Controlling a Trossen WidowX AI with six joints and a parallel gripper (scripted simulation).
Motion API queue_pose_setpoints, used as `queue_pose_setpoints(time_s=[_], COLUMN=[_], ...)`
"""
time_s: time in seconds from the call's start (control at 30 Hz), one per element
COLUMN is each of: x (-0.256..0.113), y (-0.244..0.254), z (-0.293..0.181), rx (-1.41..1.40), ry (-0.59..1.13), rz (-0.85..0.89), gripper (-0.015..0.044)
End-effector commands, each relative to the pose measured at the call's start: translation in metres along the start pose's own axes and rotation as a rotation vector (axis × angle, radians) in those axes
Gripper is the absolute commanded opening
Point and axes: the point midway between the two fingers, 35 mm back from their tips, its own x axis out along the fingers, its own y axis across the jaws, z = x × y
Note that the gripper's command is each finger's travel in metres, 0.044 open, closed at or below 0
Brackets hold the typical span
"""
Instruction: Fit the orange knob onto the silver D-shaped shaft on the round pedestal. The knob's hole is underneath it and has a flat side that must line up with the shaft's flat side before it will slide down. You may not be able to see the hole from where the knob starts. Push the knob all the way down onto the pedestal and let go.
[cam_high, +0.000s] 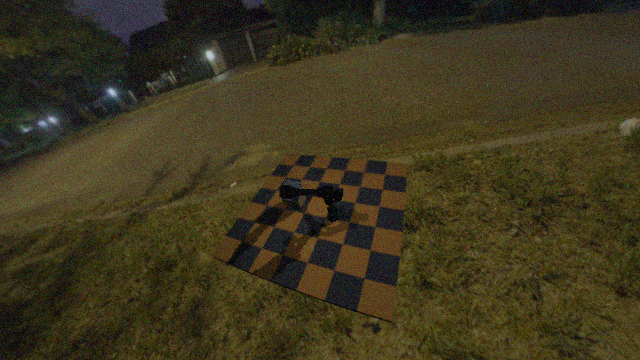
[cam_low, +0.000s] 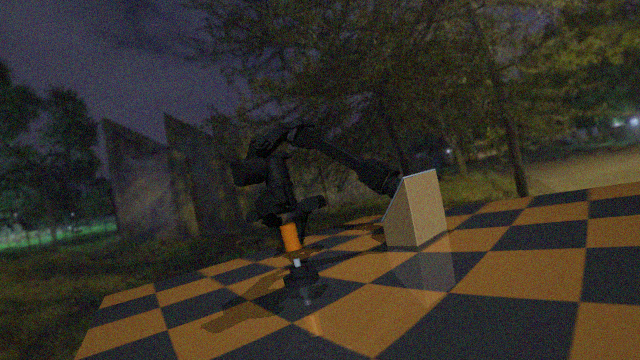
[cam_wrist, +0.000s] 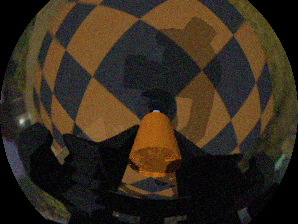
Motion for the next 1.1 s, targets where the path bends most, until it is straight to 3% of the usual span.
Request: queue_pose_setpoints(time_s=[0.0, 1.07], x=[-0.0012, -0.0011], y=[-0.0027, 0.0002], z=[0.0013, 0.0005], rx=[-0.112, -0.876], ry=[-0.002, 0.0], rz=[-0.005, -0.006], gripper=[0.0, 0.0])
